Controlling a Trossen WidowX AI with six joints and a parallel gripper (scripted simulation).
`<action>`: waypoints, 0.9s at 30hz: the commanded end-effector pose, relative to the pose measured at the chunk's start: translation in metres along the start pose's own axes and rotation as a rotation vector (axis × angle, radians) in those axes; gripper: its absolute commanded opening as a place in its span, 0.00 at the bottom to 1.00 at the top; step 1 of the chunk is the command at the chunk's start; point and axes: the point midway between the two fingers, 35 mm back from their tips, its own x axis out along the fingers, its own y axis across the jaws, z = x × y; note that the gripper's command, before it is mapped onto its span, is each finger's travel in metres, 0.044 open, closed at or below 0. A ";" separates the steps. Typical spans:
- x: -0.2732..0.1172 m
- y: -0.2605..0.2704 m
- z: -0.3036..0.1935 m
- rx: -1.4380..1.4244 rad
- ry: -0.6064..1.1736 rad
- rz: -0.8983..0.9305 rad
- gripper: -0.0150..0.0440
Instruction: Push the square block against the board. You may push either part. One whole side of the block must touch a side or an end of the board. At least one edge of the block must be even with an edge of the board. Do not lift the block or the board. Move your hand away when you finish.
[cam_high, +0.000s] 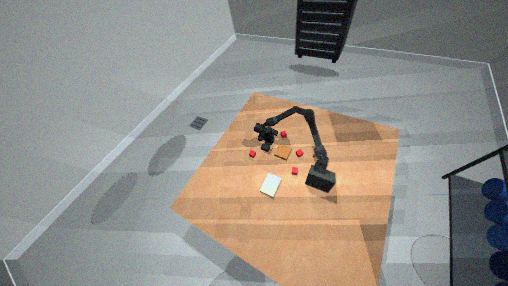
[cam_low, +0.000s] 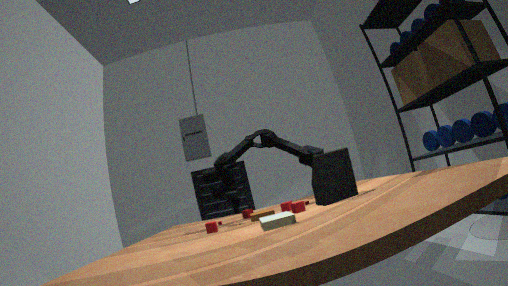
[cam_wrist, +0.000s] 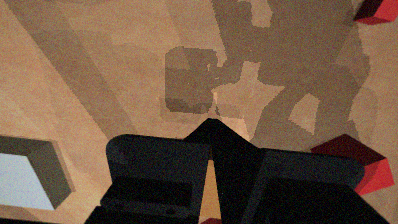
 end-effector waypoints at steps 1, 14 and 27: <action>-0.016 -0.006 0.002 0.021 -0.015 -0.004 0.25; -0.003 -0.003 -0.026 0.010 -0.017 -0.001 0.25; 0.040 -0.005 -0.028 0.027 -0.013 -0.007 0.25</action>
